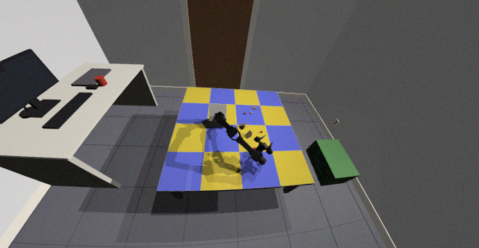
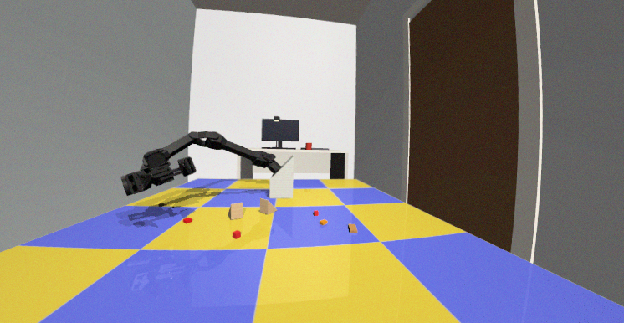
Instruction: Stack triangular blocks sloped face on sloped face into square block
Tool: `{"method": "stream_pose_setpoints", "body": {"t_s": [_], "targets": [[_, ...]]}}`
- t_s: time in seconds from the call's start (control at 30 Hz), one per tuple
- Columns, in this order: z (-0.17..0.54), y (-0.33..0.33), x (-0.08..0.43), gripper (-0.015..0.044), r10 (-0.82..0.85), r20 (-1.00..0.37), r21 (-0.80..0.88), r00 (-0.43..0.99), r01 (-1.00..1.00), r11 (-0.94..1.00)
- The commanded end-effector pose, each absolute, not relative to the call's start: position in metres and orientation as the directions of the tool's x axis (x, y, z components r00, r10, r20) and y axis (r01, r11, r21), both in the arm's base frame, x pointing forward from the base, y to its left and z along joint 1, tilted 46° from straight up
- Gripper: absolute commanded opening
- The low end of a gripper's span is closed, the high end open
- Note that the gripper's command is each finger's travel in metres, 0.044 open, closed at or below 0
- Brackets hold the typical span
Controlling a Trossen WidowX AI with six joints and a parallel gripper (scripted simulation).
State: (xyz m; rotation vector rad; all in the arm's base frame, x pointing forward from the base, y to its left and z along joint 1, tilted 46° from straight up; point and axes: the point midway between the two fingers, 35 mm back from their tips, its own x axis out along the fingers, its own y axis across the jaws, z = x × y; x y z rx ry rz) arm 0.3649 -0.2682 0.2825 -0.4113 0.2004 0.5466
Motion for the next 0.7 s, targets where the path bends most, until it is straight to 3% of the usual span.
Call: {"method": "stream_pose_setpoints", "body": {"t_s": [0.0, 0.1, 0.2, 0.4, 0.53, 0.67], "targets": [[0.281, -0.268, 0.366, 0.0426, 0.462, -0.298, -0.318, 0.835, -0.543, 0.777], [0.26, -0.258, 0.374, 0.044, 0.463, -0.387, -0.223, 0.797, -0.568, 0.792], [0.218, -0.237, 0.384, 0.044, 0.459, -0.559, -0.044, 0.69, -0.578, 0.815], [0.135, -0.192, 0.381, 0.044, 0.372, -0.869, 0.207, 0.326, -0.444, 0.872], [0.093, -0.171, 0.365, 0.044, 0.213, -0.977, 0.193, 0.029, -0.311, 0.93], [0.07, -0.159, 0.342, 0.044, -0.052, -0.964, 0.007, -0.26, -0.218, 0.976]]}}
